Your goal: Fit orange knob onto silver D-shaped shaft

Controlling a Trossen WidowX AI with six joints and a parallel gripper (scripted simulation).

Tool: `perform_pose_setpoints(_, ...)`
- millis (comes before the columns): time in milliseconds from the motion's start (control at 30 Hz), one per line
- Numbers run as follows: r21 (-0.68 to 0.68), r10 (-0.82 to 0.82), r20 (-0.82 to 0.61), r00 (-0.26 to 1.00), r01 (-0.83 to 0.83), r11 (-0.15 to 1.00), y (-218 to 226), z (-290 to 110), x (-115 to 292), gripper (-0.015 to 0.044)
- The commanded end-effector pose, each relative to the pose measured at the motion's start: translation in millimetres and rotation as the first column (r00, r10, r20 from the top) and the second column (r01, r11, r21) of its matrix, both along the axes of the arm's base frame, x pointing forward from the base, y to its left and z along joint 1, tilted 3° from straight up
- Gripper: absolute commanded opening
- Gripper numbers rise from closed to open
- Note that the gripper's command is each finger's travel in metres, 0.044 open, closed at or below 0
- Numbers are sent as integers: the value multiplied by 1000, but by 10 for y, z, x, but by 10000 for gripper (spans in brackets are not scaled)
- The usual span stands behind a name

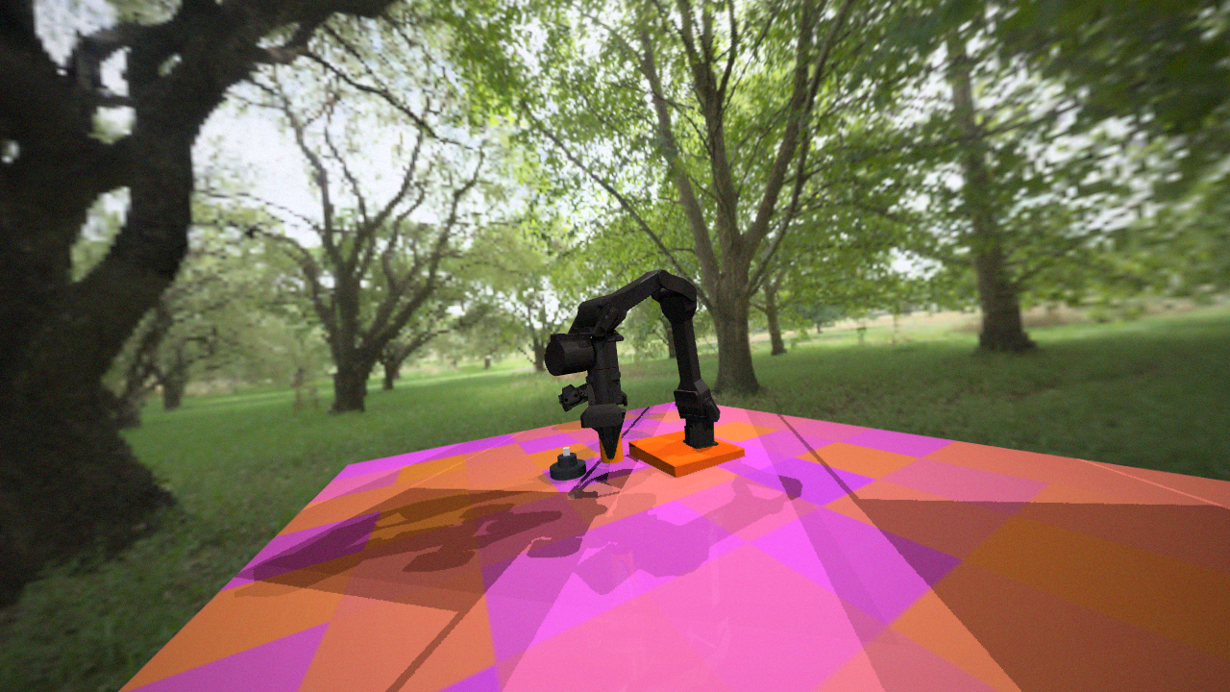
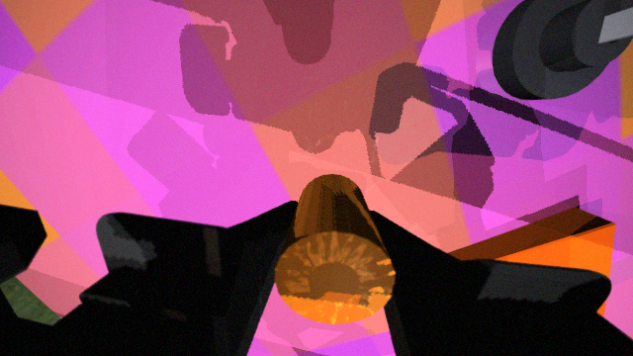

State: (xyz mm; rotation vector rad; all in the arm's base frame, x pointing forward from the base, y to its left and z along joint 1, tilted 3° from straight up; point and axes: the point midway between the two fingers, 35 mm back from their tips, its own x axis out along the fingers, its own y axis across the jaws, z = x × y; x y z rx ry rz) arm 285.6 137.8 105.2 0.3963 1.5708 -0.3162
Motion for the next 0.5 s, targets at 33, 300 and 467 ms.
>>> perform_pose_setpoints(33,2,4,10,1000,-4,1000,-7,183,13,0)
perform_pose_setpoints(300,2,4,10,1000,-4,1000,-21,440,14,0)
perform_pose_setpoints(467,2,4,10,1000,-4,1000,-28,578,12,0)
